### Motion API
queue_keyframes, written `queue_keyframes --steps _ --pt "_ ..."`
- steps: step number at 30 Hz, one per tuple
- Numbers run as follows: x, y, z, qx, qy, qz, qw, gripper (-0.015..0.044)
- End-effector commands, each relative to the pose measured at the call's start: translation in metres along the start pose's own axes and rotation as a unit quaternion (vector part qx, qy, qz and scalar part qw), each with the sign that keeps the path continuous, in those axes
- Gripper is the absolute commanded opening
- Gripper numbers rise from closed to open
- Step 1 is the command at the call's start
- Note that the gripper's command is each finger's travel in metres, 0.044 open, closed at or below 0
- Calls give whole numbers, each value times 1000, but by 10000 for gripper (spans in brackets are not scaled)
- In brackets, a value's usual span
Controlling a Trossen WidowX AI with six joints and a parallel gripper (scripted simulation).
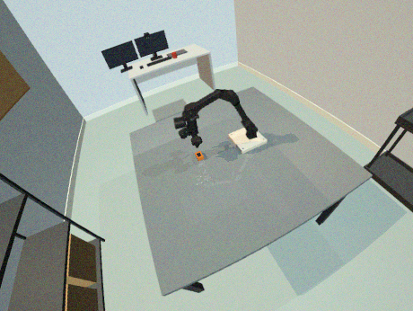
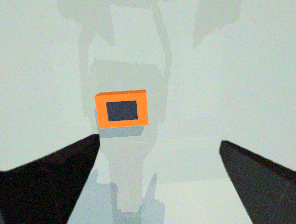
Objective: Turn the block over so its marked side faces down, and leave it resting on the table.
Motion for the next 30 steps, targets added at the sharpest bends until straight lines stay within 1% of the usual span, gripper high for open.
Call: queue_keyframes --steps 1,5,8,9,13,17,22,30 --pt "-5 -10 34 -22 56 35 998 440" --pt "-5 -13 34 -22 56 35 998 440" --pt "-4 -43 35 -22 56 35 998 440" --pt "-3 -45 35 -22 56 35 998 440" --pt "-3 -45 35 -22 56 35 998 440" --pt "-3 -60 35 -22 56 35 998 440" --pt "-3 -61 35 -22 56 35 998 440" --pt "-3 -74 35 -22 56 35 998 440"
Point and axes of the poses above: the point midway between the two fingers, 35 mm back from their tips, its own y axis back along the fingers, its own z axis across the jaws, x = y × z, the point moved 10 cm from there along y, back along the fingers, and after that the axes turned 2 degrees about -y, right-handed, at the moved point
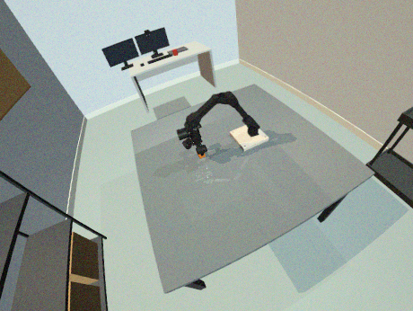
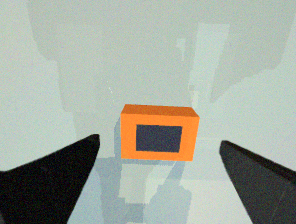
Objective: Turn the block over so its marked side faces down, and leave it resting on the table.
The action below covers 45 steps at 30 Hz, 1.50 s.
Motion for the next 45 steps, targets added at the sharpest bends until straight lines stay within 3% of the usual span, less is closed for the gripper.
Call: queue_keyframes --steps 1,13,19,40,45 --pt "2 -10 0 -3 2 6 1000 440" --pt "2 -27 0 -3 2 6 1000 440" --pt "2 -27 0 -3 2 6 1000 282" --pt "2 -27 0 -3 2 6 1000 142" --pt "2 -2 0 -3 2 6 1000 11"
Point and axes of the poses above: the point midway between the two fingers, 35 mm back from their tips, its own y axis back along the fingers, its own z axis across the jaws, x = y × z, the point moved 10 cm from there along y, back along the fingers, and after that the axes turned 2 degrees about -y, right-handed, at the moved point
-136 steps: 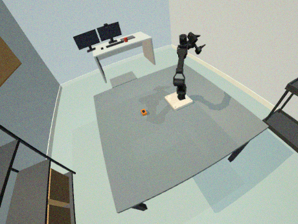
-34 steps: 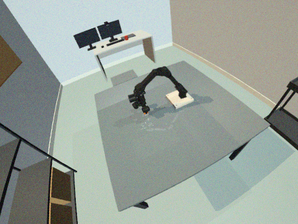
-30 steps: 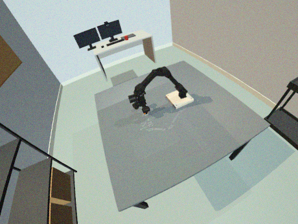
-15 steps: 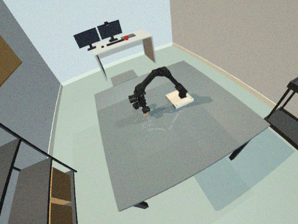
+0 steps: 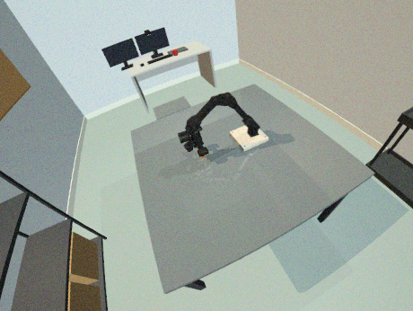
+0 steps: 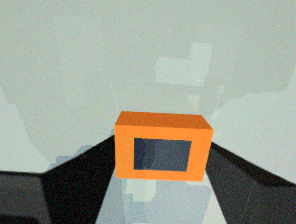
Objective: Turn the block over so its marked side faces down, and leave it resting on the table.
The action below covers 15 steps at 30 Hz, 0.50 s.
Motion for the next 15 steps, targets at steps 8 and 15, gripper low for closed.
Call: queue_keyframes --steps 8,15 --pt "0 23 0 -2 1 -20 1000 0" --pt "7 17 -1 -5 0 -70 998 0"
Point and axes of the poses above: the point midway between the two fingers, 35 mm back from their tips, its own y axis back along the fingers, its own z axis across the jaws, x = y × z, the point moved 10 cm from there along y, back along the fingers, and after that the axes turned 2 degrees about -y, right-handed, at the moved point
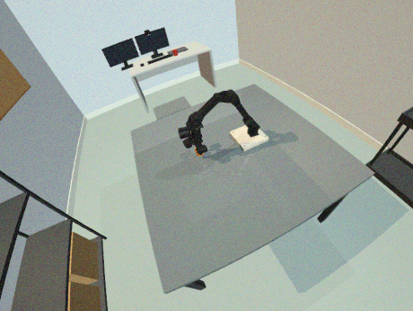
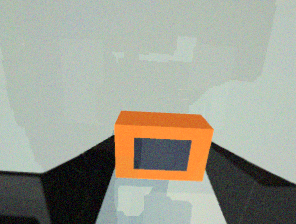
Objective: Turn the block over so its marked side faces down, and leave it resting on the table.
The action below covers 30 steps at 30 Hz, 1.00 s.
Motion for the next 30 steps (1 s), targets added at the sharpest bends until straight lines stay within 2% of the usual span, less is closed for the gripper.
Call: queue_keyframes --steps 1,30 --pt "6 -3 0 -4 1 -25 1000 0" --pt "54 -15 -2 -11 1 -230 973 0"
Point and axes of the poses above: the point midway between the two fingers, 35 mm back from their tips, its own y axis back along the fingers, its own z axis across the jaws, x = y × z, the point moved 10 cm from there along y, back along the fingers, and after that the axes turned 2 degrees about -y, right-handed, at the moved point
